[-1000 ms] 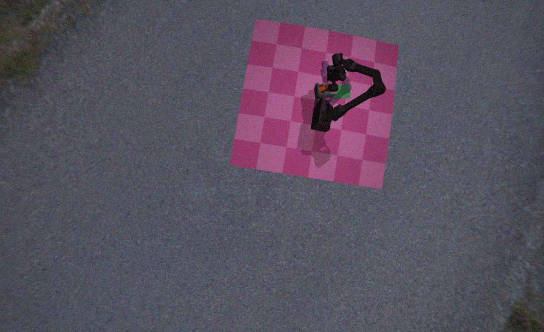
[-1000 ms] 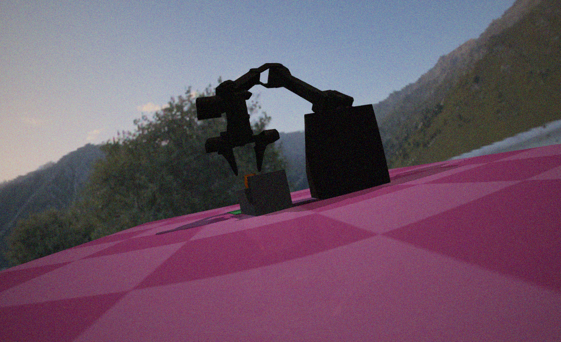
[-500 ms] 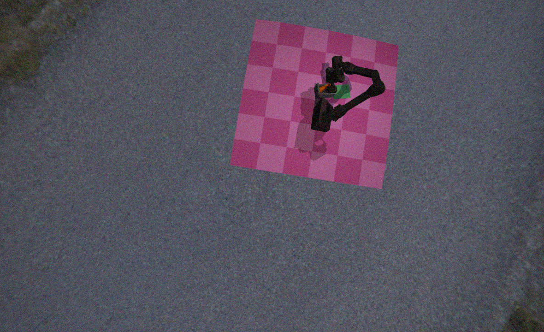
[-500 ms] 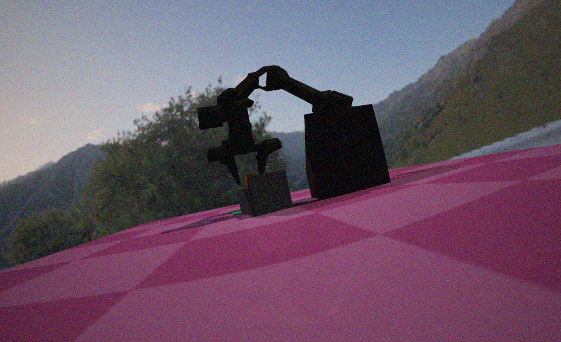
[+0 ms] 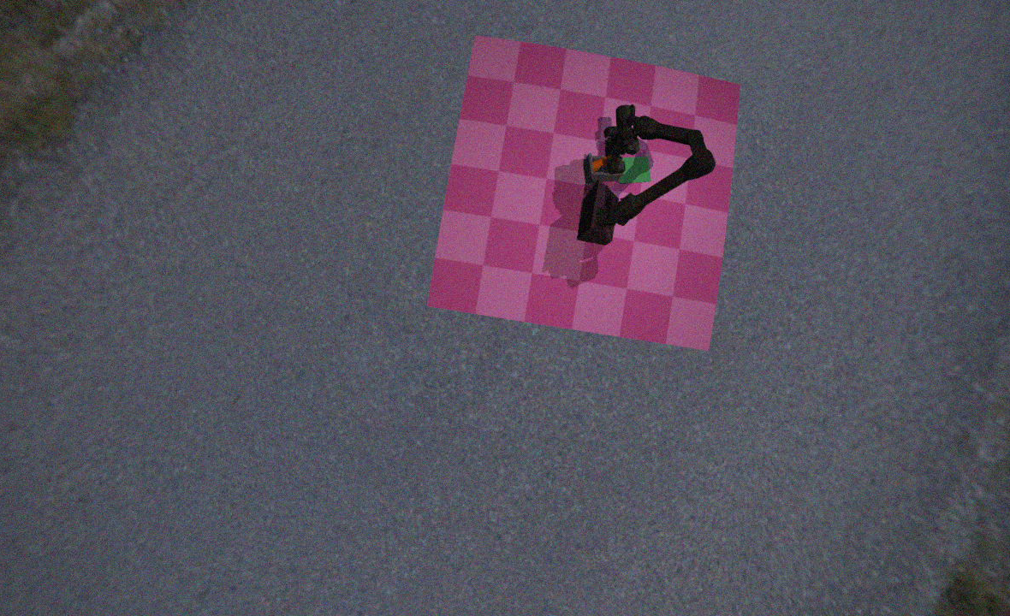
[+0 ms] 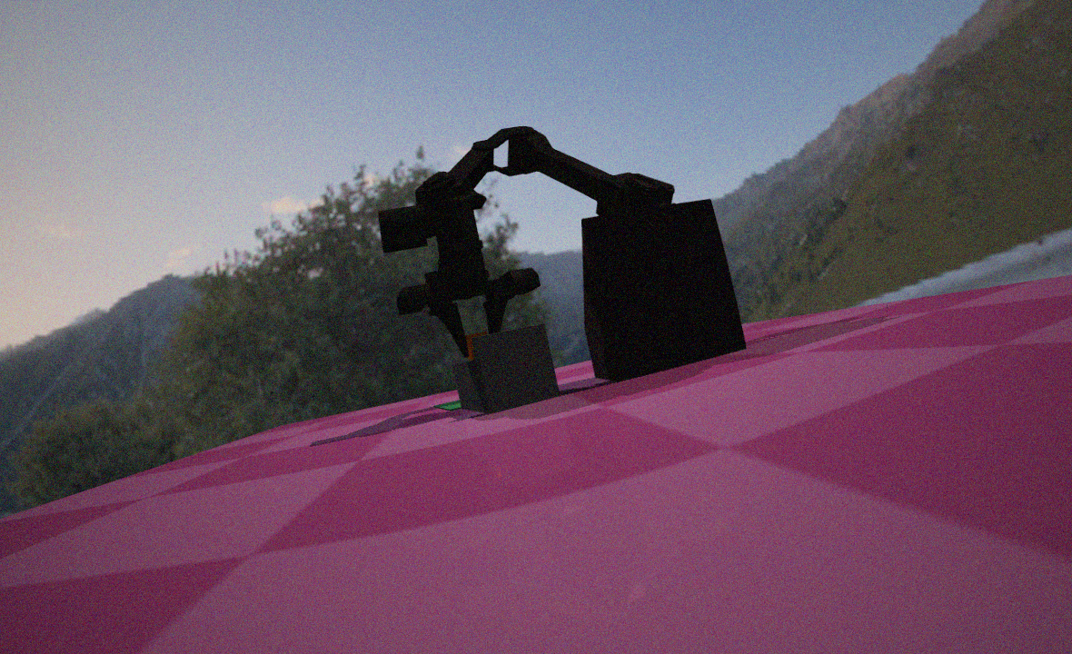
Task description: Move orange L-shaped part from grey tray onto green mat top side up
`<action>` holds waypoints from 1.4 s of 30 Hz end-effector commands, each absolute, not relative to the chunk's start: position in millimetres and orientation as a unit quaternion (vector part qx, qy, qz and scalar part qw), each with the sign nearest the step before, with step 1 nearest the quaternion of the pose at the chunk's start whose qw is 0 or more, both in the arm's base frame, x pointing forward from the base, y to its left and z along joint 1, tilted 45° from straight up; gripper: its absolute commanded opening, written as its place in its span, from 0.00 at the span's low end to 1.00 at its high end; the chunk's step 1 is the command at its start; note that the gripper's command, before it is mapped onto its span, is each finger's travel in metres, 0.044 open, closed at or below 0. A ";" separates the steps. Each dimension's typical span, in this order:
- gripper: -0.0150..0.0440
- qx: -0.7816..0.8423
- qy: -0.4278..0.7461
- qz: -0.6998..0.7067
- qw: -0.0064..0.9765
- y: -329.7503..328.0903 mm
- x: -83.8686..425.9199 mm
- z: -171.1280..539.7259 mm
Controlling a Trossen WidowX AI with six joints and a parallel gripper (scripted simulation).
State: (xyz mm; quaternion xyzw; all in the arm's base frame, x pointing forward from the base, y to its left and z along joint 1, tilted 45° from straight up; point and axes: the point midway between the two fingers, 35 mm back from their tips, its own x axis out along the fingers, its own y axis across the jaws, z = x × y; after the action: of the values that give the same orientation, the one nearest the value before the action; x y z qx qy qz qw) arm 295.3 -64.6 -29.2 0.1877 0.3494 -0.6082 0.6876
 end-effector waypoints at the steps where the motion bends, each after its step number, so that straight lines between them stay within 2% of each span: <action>1: 0.50 0.188 0.349 -0.608 0.687 -64.6 295.6 -28.9; 7: 0.44 0.188 0.349 -0.608 0.687 -64.6 295.6 -28.9; 11: 0.26 0.188 0.349 -0.608 0.687 -64.6 295.6 -28.9; 42: 0.25 0.184 0.351 -0.609 0.687 -36.7 293.2 -1.4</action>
State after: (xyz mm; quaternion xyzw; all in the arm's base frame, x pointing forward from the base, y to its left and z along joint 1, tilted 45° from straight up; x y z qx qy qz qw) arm 291.5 -42.9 -4.9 0.1781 0.3506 -0.6120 0.6862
